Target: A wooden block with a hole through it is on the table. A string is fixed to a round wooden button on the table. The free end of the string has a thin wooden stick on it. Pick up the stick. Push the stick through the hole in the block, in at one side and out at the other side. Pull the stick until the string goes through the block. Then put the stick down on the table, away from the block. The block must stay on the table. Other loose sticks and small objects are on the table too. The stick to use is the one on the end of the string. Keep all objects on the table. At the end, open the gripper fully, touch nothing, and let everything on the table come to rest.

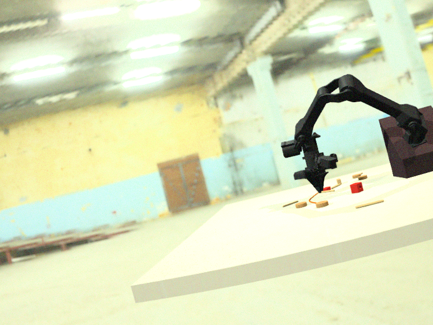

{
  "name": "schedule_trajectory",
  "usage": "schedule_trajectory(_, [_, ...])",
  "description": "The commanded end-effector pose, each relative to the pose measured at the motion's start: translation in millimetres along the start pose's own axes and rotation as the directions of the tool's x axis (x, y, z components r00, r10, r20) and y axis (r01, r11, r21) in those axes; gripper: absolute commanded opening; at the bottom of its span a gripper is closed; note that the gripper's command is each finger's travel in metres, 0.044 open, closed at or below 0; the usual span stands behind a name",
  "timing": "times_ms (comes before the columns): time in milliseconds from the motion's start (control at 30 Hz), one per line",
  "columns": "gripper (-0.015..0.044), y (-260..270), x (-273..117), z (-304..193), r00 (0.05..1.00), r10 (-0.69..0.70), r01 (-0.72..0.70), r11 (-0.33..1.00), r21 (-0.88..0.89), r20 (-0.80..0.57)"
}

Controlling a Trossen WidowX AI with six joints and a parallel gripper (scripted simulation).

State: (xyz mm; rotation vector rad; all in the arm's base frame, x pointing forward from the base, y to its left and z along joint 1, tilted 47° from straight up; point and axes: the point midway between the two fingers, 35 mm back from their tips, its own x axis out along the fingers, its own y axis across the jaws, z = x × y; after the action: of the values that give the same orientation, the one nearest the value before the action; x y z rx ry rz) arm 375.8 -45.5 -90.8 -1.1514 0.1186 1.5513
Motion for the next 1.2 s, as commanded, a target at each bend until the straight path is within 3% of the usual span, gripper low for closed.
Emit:
schedule_trajectory(0, [0.0,-1,0,8,1.0,-0.001,0.001,1.0,0.003,0.005])
schedule_trajectory(1167, [0.0,0,0,53,1.0,-0.001,0.001,1.0,0.005,0.007])
